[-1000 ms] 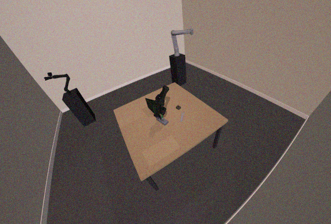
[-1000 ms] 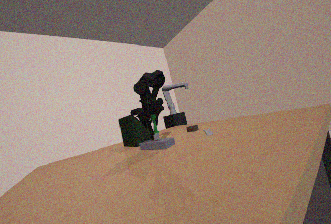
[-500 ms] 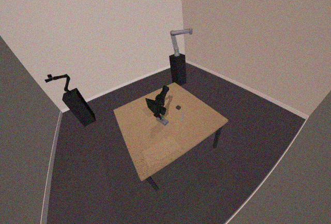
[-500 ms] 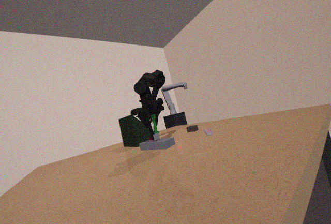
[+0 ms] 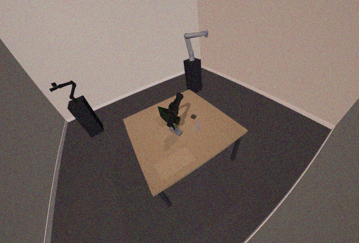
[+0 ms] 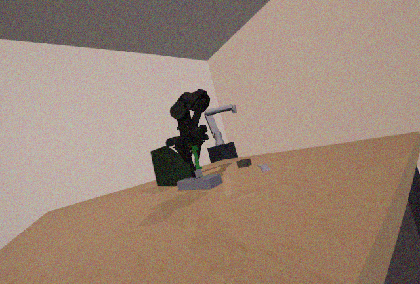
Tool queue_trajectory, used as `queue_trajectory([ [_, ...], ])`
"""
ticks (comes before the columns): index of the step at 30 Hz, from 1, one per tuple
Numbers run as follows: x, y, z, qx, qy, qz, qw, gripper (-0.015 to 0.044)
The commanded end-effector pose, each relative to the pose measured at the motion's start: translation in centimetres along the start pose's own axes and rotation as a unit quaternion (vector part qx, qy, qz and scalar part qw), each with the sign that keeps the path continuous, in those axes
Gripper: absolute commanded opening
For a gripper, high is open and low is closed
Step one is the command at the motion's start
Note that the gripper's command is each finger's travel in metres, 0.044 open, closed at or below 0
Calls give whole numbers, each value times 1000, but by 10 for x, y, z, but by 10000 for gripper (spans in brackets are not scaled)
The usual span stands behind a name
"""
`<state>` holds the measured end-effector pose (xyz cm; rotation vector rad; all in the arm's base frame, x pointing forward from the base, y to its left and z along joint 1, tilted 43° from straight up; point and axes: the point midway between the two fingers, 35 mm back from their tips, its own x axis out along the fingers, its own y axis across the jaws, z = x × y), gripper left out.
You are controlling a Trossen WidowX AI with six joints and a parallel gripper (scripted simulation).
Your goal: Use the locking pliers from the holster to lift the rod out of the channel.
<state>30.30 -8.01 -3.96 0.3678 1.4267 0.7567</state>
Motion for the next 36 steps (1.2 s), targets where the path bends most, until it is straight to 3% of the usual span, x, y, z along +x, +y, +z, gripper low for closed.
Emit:
queue_trajectory([
  [1, 0, 2, 1, 1, -1, 3, 1000, 257],
  [36, 0, 2, 1, 1, -1, 3, 1000, 210],
])
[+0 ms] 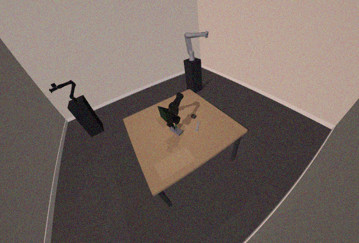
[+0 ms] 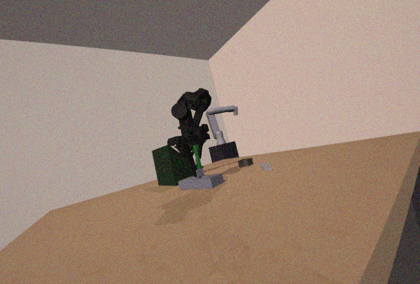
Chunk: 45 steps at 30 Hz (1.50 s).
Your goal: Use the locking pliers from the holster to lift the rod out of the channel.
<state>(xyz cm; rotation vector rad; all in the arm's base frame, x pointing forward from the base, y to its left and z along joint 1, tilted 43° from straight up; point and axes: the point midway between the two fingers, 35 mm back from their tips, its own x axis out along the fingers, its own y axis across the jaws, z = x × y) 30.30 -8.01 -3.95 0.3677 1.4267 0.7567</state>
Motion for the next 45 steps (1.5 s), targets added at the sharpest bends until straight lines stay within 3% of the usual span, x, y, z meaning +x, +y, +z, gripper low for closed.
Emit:
queue_trajectory([
  [1, 0, 2, 1, 1, -1, 3, 1000, 209],
  [45, 0, 2, 1, 1, -1, 3, 1000, 150],
])
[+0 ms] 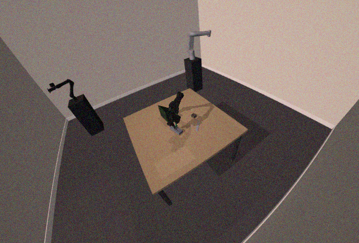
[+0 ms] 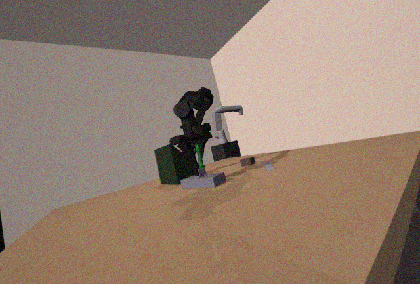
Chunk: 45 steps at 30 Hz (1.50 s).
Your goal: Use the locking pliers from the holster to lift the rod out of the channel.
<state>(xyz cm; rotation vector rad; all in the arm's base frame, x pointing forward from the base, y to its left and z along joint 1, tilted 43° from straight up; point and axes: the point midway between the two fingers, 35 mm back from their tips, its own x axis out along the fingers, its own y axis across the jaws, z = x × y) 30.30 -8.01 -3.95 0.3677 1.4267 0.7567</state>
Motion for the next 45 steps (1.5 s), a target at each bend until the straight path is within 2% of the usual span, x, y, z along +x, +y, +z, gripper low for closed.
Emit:
queue_trajectory([
  [1, 0, 2, 1, 1, -1, 3, 1000, 149],
  [45, 0, 2, 1, 1, -1, 3, 1000, 90],
])
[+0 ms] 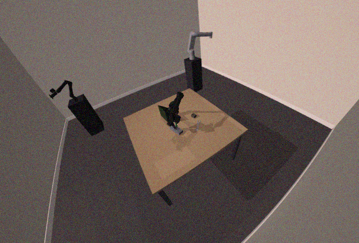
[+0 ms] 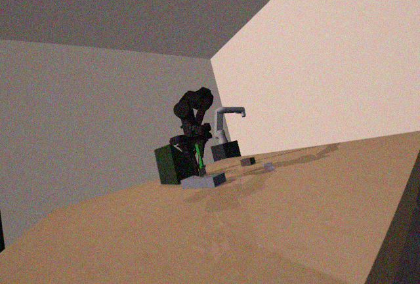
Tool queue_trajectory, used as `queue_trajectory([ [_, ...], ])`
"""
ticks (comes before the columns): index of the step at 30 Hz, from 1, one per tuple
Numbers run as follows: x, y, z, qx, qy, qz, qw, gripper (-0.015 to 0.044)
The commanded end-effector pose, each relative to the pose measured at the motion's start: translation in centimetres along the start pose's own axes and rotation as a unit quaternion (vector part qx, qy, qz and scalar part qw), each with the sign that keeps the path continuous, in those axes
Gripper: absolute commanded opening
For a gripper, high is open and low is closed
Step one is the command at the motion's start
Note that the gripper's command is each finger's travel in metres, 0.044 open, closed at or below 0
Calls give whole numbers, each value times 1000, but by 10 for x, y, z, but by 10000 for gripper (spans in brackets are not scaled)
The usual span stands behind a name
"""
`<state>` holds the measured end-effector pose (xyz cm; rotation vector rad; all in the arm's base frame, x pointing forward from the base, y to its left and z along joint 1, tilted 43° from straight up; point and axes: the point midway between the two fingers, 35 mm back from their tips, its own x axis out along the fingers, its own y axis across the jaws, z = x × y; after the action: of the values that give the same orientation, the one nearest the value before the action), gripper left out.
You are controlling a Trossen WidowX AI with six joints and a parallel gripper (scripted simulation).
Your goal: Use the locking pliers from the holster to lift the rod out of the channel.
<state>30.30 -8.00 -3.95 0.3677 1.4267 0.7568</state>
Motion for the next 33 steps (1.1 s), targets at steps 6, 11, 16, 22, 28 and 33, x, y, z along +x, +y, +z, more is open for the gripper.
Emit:
queue_trajectory([
  [6, 0, 2, 1, 1, -1, 3, 1000, 82],
  [11, 0, 2, 1, 1, -1, 3, 1000, 76],
  [16, 0, 2, 1, 1, -1, 3, 1000, 69],
  [22, 0, 2, 1, 1, -1, 3, 1000, 61],
  [28, 0, 2, 1, 1, -1, 3, 1000, 53],
  [33, 0, 2, 1, 1, -1, 3, 1000, 46],
])
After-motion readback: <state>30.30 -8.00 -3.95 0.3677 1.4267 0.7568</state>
